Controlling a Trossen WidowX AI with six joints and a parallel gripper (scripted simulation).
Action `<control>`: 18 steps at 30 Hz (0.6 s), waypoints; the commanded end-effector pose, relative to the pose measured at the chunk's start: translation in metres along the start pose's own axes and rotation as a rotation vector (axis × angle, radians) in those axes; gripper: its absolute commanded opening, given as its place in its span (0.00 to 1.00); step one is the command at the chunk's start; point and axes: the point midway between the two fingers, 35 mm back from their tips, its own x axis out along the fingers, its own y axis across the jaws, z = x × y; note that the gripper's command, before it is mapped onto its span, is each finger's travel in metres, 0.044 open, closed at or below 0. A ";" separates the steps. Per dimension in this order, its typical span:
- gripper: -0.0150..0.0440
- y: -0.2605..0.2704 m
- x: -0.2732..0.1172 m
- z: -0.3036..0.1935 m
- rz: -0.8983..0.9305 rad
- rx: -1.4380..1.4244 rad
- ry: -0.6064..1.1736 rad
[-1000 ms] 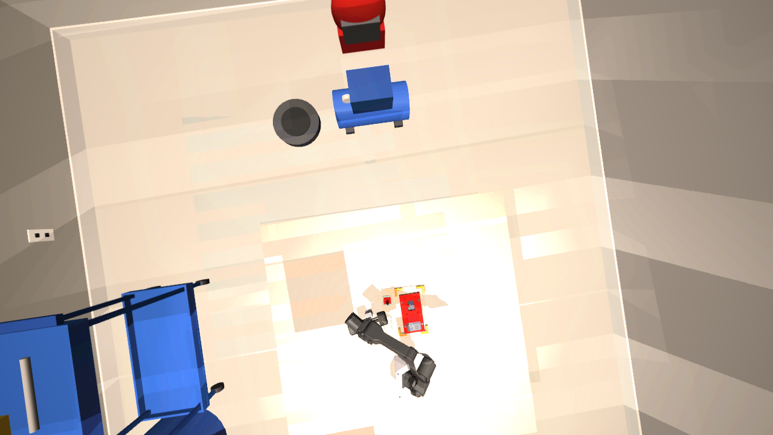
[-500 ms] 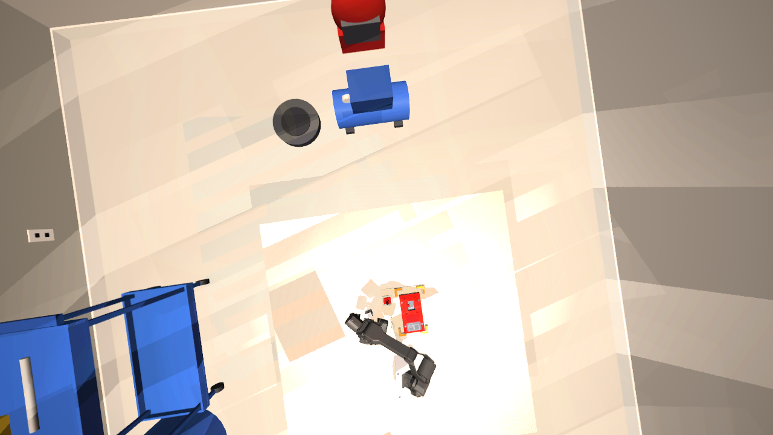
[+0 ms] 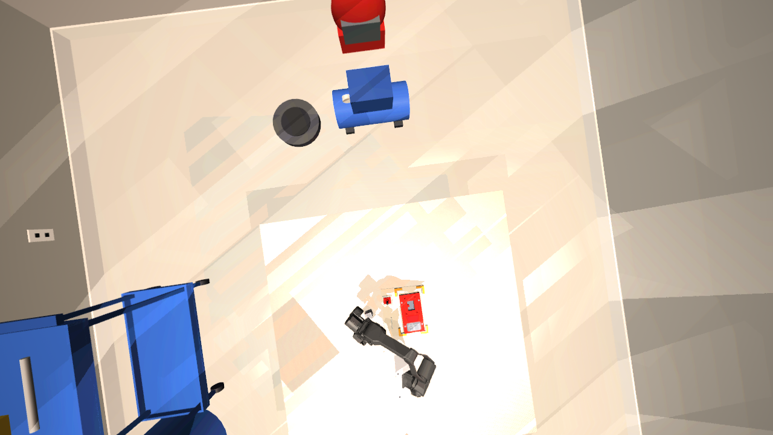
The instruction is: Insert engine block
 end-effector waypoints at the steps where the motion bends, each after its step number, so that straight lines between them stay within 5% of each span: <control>1: 1.00 -0.001 -0.002 0.000 -0.003 0.124 -0.004; 18: 1.00 -0.001 -0.008 0.000 -0.001 0.713 -0.006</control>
